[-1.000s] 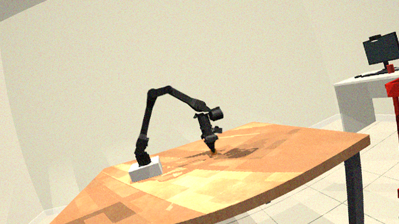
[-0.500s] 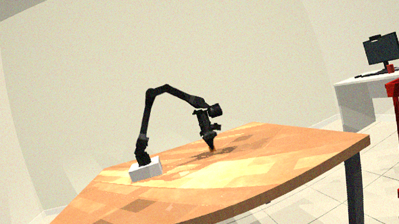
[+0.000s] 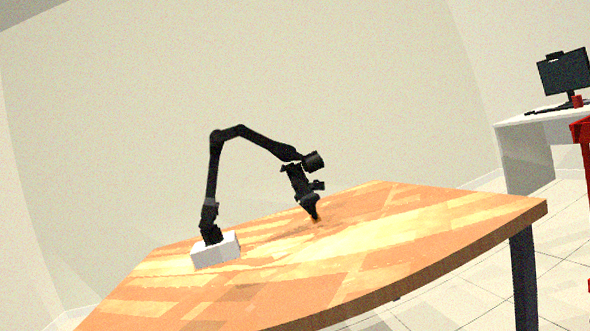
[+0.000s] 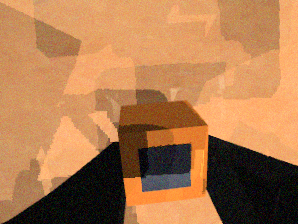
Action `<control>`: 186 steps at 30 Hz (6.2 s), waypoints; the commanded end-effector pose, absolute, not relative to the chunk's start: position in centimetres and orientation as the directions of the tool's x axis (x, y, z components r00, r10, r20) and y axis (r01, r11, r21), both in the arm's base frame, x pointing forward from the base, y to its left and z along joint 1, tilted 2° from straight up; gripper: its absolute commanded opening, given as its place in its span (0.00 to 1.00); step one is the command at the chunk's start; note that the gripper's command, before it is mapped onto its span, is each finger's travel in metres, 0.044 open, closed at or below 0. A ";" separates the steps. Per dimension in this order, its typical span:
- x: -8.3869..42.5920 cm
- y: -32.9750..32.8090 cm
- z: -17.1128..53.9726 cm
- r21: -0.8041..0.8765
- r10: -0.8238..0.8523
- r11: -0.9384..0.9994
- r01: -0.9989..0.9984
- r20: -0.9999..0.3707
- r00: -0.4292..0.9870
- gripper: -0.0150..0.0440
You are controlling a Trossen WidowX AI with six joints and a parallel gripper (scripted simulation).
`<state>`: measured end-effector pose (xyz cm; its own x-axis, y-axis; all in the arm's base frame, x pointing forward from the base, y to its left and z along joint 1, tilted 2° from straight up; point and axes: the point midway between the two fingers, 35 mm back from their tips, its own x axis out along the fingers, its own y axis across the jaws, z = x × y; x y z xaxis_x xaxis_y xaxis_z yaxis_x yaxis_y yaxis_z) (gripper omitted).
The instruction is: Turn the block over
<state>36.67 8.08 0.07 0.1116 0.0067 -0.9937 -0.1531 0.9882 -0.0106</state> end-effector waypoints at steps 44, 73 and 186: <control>37.1 8.2 -2.9 -0.015 0.093 0.987 -0.158 -0.750 0.655 0.25; 35.6 7.8 -2.9 -0.014 0.128 0.988 -0.155 -0.497 0.858 0.25; 36.9 8.1 5.2 -0.016 0.017 0.987 -0.157 -0.978 0.206 1.00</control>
